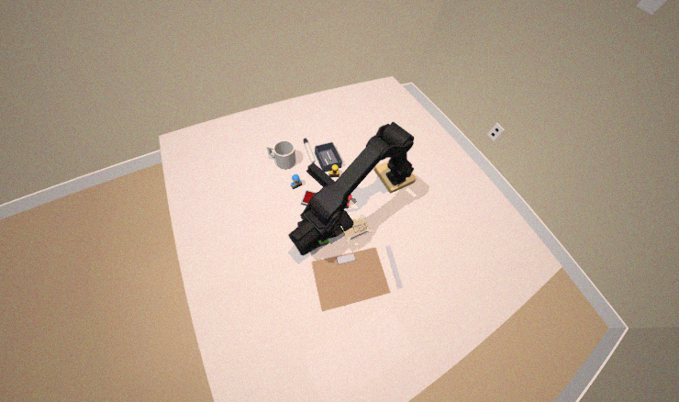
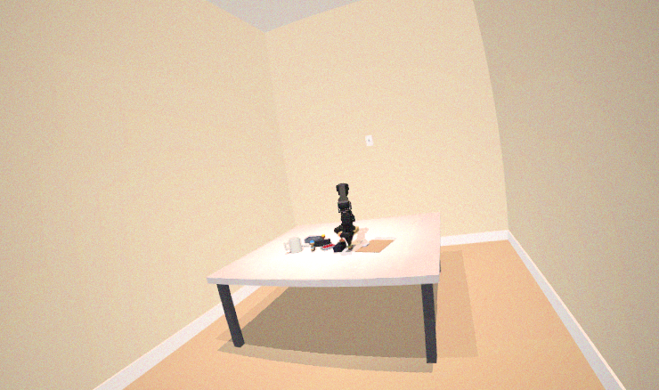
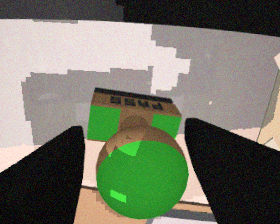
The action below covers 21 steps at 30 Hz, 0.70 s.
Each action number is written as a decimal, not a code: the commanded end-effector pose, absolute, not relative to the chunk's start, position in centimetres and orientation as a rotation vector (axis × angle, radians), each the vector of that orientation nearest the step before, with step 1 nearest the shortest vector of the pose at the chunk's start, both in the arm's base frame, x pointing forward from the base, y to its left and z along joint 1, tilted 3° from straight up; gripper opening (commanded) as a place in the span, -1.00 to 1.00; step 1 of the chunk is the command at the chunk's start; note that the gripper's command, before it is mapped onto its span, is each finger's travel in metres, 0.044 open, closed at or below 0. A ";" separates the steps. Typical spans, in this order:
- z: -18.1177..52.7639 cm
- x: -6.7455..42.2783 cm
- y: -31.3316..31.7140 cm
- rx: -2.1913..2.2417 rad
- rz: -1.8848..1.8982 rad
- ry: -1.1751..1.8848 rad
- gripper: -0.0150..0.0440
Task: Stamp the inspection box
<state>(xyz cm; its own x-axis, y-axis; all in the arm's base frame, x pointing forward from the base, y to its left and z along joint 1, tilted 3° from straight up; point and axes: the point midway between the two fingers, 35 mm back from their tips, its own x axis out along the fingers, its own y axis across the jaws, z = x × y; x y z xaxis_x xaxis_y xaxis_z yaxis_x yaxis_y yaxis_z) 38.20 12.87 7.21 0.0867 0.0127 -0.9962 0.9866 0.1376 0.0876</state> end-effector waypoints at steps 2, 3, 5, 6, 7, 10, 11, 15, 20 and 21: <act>7.5 38.2 12.9 1.152 -1.041 1.212 0.42; 8.1 38.3 12.9 1.152 -1.040 1.212 0.42; 10.4 38.4 13.0 1.152 -1.040 1.213 0.42; 11.8 38.3 13.0 1.152 -1.039 1.214 0.42; 13.1 38.2 12.9 1.151 -1.039 1.214 0.42; 17.1 37.5 12.7 1.151 -1.038 1.216 0.42; 18.1 37.3 12.6 1.150 -1.038 1.217 0.42; 18.9 37.0 12.6 1.150 -1.038 1.217 0.42; 18.9 37.0 12.6 1.150 -1.038 1.217 0.42; 18.9 37.0 12.6 1.150 -1.038 1.217 0.42</act>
<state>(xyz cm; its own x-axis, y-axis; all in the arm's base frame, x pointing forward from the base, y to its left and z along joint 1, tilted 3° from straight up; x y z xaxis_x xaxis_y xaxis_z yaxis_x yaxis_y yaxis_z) 37.05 12.51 18.97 0.0931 0.0150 -0.9955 0.9859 0.1381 0.0943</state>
